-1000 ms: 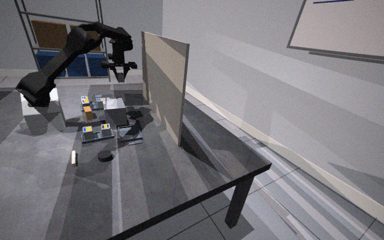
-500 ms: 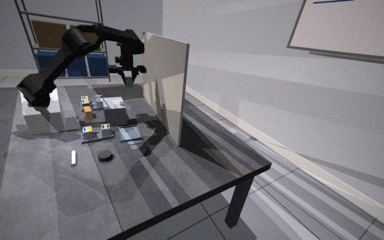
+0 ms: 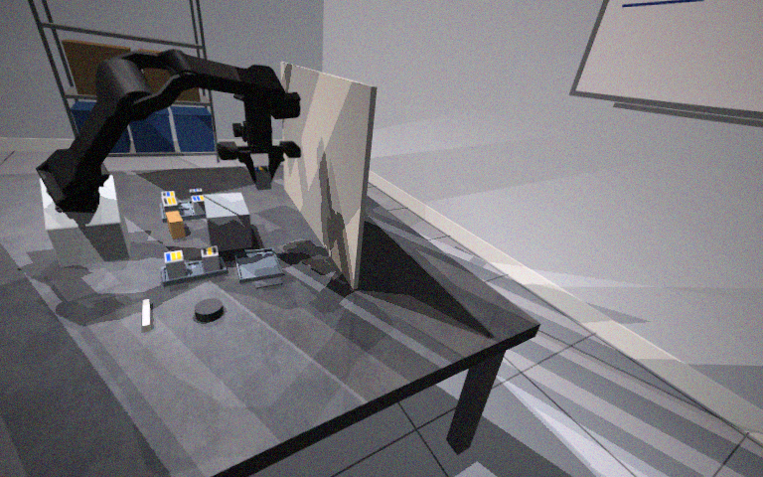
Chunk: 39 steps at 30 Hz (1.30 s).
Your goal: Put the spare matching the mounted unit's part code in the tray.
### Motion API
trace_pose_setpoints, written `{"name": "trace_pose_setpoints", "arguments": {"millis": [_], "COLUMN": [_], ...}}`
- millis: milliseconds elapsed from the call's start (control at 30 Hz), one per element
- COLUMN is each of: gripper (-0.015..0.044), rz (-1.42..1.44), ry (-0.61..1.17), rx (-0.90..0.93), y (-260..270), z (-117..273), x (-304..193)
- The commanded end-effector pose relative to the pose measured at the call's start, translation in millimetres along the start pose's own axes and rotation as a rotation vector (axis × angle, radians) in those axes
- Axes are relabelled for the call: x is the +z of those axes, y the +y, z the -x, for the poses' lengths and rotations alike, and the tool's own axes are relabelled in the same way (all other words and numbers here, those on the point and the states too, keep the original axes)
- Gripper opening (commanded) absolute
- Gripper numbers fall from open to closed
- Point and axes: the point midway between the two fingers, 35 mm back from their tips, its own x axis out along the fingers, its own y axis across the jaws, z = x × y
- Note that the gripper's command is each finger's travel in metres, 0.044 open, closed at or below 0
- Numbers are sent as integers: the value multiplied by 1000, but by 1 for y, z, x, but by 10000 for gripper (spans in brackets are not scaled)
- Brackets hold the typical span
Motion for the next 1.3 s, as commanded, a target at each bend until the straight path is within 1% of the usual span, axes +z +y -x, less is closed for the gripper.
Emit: {"name": "trace_pose_setpoints", "arguments": {"millis": [0,467,1267], "gripper": [0,0,0], "rz": [-3,-1,-1], "ry": [9,52,48], "rx": [-9,14,15], "y": [5,42,39], "z": [0,-4,-24], "x": [-25,-109,-109]}}
